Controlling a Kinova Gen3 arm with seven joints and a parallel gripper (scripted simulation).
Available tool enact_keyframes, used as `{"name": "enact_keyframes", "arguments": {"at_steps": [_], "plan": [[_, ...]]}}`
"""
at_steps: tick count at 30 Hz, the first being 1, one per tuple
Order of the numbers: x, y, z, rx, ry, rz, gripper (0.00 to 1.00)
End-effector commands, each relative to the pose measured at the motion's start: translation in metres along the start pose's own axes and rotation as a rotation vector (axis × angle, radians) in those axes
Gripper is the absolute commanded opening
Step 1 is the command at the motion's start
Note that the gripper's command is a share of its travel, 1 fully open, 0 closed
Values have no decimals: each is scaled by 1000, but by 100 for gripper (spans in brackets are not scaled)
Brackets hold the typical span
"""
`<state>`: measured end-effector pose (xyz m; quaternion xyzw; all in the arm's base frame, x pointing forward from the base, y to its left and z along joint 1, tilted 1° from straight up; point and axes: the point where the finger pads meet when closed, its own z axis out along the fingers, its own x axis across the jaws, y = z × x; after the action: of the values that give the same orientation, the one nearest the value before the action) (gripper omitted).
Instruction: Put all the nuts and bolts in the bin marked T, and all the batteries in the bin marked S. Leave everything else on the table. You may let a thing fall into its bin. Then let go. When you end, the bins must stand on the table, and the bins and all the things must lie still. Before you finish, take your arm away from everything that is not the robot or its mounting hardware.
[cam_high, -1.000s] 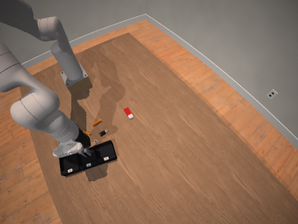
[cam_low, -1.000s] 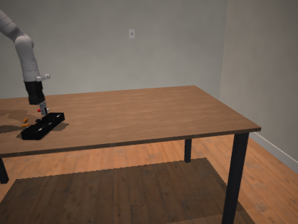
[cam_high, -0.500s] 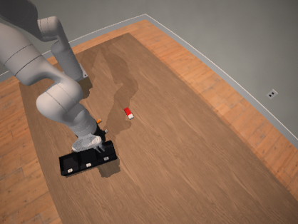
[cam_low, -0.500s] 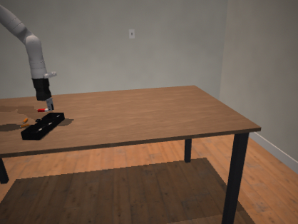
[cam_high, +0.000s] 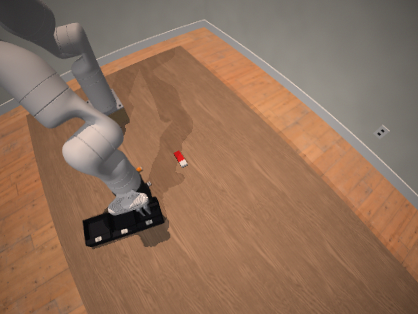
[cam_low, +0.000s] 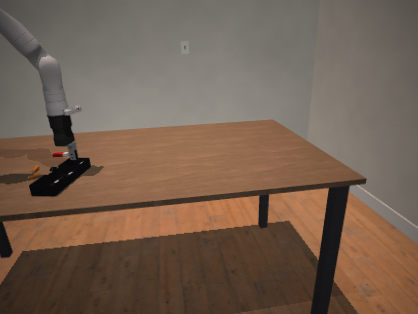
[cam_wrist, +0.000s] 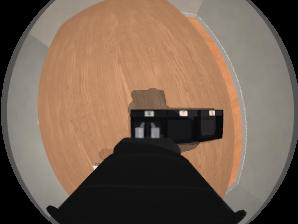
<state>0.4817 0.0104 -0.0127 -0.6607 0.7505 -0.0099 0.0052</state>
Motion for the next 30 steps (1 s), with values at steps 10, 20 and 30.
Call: {"name": "enact_keyframes", "arguments": {"at_steps": [10,20,30], "plan": [[-2,4,29,-10,0,-4,31],[-2,4,31,-10,0,-4,31],[-2,4,31,-10,0,-4,31]]}}
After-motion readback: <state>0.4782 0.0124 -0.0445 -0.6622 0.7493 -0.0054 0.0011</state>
